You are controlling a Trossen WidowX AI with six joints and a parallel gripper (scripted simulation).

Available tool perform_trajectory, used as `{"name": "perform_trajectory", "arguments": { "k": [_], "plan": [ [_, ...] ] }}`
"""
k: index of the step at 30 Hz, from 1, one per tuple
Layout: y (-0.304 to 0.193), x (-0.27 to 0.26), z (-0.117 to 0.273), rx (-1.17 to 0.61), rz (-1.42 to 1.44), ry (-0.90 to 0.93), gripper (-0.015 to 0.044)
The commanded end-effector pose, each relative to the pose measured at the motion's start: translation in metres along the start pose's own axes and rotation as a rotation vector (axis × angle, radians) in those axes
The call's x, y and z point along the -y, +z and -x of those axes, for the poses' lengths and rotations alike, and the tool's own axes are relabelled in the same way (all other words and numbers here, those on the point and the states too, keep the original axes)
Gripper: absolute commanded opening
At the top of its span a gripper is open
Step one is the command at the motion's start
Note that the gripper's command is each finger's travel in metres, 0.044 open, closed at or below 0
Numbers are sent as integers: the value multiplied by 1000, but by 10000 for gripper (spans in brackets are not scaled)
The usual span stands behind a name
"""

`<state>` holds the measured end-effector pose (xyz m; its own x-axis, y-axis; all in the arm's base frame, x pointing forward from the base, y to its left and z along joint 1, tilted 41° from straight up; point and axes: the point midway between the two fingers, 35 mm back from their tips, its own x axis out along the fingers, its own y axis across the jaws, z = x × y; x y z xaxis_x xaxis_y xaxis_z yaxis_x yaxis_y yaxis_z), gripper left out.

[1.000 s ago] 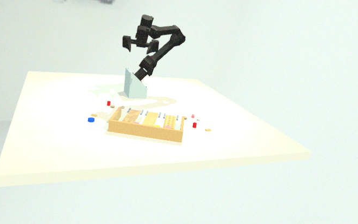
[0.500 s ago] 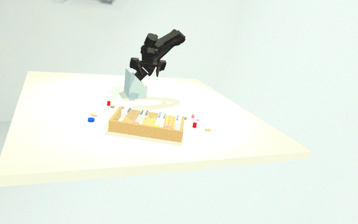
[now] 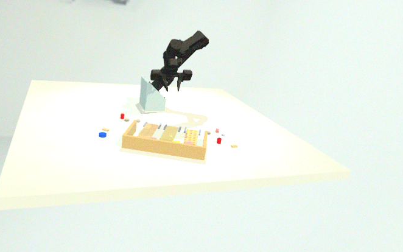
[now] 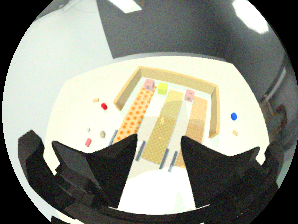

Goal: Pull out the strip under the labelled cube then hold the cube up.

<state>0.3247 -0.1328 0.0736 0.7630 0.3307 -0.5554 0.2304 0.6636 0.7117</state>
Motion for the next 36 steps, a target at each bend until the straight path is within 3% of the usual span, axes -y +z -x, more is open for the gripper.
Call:
{"name": "perform_trajectory", "arguments": {
  "k": [1, 7, 18, 36],
  "plan": [
    [7, -13, -22, -118, -56, -7, 138],
    [8, -43, -63, -345, -142, -42, 0],
    [-25, -104, -118, -736, -242, -179, 0],
    [-39, -102, -134, -742, -243, -182, 0]
  ]
}}
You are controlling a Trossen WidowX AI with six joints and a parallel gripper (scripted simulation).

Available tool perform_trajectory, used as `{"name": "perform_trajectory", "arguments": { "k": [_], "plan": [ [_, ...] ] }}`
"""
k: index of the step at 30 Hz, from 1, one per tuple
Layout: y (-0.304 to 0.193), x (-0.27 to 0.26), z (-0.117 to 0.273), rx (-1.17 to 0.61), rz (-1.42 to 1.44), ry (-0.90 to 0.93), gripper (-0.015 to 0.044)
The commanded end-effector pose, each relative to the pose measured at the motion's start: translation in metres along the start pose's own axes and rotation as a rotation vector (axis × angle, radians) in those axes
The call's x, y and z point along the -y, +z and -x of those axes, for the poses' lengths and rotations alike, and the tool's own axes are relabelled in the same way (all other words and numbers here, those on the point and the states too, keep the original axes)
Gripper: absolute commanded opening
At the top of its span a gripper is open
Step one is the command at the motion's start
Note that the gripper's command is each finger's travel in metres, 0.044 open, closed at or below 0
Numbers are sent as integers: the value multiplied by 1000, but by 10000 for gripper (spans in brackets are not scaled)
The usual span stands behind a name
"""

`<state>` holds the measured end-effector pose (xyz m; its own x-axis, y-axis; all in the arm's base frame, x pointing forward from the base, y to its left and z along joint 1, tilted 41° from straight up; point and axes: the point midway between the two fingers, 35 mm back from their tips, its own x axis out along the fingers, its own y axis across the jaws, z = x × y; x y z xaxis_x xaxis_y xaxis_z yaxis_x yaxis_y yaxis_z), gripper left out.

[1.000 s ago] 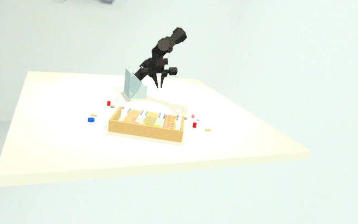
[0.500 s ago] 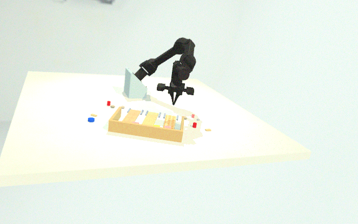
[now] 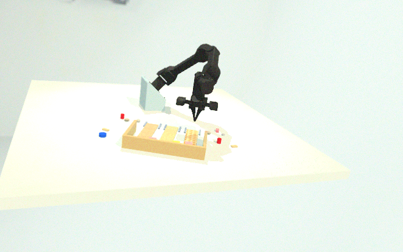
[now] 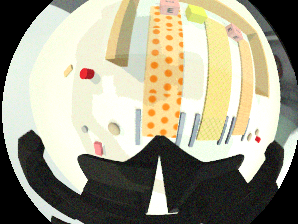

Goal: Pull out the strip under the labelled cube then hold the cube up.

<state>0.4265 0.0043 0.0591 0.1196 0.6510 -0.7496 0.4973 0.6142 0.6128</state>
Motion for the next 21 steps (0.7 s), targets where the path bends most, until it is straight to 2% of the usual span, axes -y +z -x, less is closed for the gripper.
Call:
{"name": "perform_trajectory", "arguments": {
  "k": [1, 21],
  "plan": [
    [1, 2, -6, 2, -6, -4, 0],
    [1, 3, -38, 2, -6, -2, 0]
  ]
}}
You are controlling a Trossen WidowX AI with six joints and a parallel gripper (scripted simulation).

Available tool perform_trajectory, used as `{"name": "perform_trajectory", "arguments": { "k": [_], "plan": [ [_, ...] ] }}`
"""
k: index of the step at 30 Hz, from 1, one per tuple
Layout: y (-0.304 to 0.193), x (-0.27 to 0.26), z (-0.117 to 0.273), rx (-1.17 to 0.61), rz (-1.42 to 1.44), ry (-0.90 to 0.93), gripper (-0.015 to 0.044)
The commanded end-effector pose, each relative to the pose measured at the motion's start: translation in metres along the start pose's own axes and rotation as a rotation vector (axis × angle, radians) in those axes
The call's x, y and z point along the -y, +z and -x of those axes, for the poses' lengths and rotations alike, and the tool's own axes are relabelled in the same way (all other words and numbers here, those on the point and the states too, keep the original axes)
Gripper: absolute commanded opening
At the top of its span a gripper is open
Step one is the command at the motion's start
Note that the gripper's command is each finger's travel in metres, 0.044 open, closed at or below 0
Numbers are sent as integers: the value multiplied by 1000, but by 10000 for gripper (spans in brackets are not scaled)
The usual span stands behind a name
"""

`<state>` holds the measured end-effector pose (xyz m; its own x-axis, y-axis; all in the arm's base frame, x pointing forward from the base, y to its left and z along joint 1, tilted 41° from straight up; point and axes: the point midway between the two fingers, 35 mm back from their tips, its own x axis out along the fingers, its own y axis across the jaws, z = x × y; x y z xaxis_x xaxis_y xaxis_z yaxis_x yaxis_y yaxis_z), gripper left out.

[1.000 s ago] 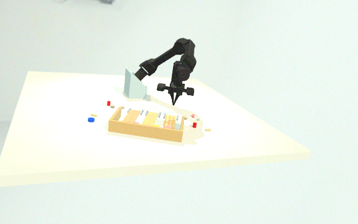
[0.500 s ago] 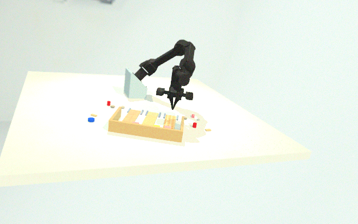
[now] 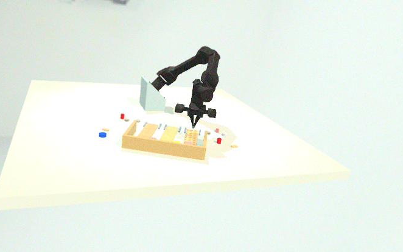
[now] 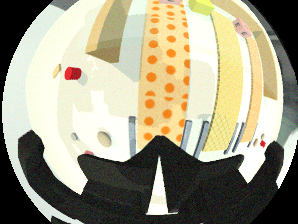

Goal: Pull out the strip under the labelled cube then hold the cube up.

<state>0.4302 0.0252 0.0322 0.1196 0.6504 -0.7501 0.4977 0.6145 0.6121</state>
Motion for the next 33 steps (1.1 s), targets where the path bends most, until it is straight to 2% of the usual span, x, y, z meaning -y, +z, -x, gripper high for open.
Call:
{"name": "perform_trajectory", "arguments": {
  "k": [1, 10, 33],
  "plan": [
    [0, 1, -6, 1, -6, -2, 0],
    [-1, 2, -19, 1, -6, -1, 0],
    [-1, 2, -20, 1, -6, -1, 0]
  ]
}}
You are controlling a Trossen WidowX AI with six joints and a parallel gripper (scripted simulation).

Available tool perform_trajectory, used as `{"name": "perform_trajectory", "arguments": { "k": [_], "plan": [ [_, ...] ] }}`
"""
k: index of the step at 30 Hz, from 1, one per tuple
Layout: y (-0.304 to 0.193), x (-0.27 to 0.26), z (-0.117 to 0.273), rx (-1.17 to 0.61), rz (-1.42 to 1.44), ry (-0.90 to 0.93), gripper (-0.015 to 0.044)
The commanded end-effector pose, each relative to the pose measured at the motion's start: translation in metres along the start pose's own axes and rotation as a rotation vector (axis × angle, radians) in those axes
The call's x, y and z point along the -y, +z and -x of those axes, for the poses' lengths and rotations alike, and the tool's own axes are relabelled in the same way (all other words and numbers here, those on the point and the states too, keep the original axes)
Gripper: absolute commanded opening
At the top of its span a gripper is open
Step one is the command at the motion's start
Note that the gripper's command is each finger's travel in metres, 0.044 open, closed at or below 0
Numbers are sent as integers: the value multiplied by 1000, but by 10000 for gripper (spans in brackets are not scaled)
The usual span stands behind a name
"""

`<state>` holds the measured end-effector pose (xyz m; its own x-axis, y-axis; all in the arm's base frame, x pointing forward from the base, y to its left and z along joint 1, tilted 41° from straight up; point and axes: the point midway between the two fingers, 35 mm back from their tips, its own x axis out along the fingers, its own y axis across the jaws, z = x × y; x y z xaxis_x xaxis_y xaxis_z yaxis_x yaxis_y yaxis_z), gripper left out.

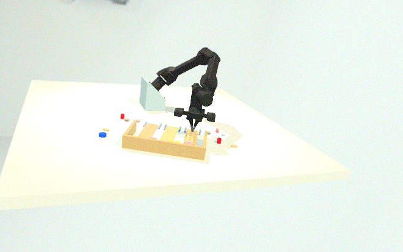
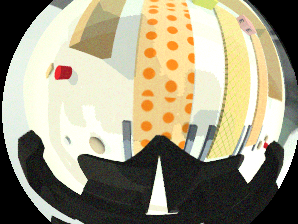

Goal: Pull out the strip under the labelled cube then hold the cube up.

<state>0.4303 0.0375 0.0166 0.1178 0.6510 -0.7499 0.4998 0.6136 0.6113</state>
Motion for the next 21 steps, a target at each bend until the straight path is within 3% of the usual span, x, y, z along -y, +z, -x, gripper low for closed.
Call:
{"name": "perform_trajectory", "arguments": {
  "k": [1, 21],
  "plan": [
    [1, 0, -1, 3, -3, 0, 0],
    [-1, 0, -3, 3, -3, 0, 0]
  ]
}}
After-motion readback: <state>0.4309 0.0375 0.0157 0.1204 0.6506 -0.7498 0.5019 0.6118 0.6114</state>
